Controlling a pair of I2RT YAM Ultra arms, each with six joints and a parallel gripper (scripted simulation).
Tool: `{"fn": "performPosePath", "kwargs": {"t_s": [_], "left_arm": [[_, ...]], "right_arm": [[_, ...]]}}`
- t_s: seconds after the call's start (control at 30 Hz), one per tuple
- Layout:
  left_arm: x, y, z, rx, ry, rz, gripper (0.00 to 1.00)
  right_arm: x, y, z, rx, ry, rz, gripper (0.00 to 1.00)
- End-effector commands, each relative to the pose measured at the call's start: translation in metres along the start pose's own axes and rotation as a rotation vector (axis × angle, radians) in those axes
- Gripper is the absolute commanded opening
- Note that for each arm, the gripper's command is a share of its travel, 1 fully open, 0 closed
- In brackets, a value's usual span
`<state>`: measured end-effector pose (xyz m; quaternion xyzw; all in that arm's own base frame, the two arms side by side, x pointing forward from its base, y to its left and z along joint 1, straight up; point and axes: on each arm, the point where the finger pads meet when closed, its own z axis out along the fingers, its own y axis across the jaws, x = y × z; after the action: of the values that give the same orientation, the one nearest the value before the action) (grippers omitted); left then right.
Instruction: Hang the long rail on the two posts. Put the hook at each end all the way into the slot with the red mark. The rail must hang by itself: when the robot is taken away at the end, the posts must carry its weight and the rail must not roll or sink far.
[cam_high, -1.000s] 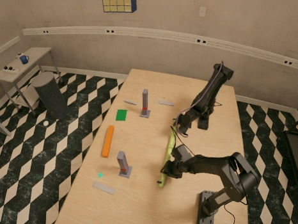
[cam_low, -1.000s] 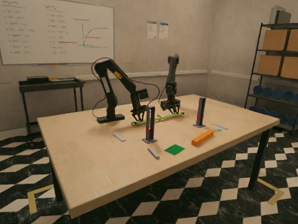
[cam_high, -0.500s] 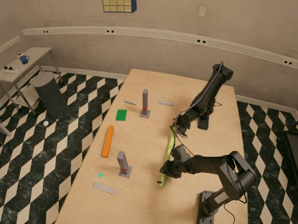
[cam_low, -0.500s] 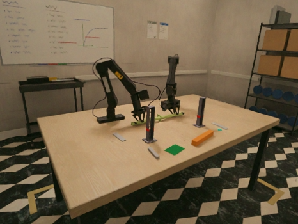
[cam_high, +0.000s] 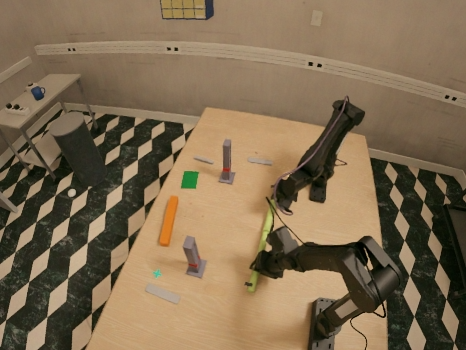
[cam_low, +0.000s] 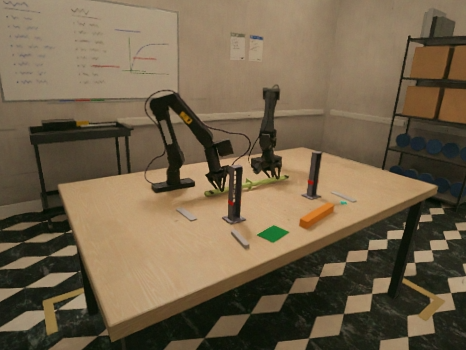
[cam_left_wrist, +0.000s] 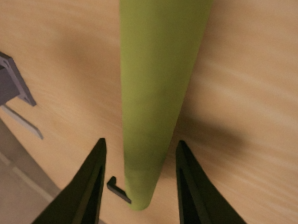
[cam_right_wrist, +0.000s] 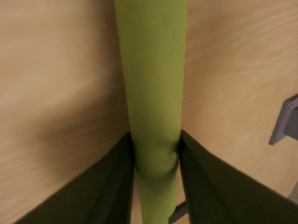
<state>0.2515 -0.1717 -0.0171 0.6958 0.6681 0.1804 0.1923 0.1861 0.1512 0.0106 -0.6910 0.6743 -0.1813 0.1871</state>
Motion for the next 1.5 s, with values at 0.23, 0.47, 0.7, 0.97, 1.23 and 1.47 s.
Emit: {"fn": "performPosePath", "kwargs": {"t_s": [0.23, 0.47, 0.7, 0.97, 1.23, 1.47], "left_arm": [[-0.0011, 0.0017, 0.0007, -0.001, -0.003, -0.003, 0.48], [-0.0011, 0.0017, 0.0007, -0.001, -0.003, -0.003, 0.44], [-0.0011, 0.0017, 0.0007, -0.001, -0.003, -0.003, 0.35], [-0.0011, 0.0017, 0.0007, -0.001, -0.003, -0.003, 0.27], [-0.0039, 0.0047, 0.0019, -0.004, -0.002, -0.006, 0.00], [-0.0020, 0.0022, 0.0010, -0.001, -0.003, -0.003, 0.19]], "right_arm": [[0.0003, -0.0012, 0.0005, 0.001, 0.000, 0.007, 0.18], [0.0007, 0.0011, 0.0015, -0.005, 0.007, 0.010, 0.19], [0.0007, 0.0011, 0.0015, -0.005, 0.007, 0.010, 0.19], [-0.0003, -0.0005, 0.0001, 0.001, 0.000, 0.007, 0.19], [-0.0003, -0.0005, 0.0001, 0.001, 0.000, 0.007, 0.19], [-0.0003, -0.0005, 0.0001, 0.001, 0.000, 0.007, 0.19]]}}
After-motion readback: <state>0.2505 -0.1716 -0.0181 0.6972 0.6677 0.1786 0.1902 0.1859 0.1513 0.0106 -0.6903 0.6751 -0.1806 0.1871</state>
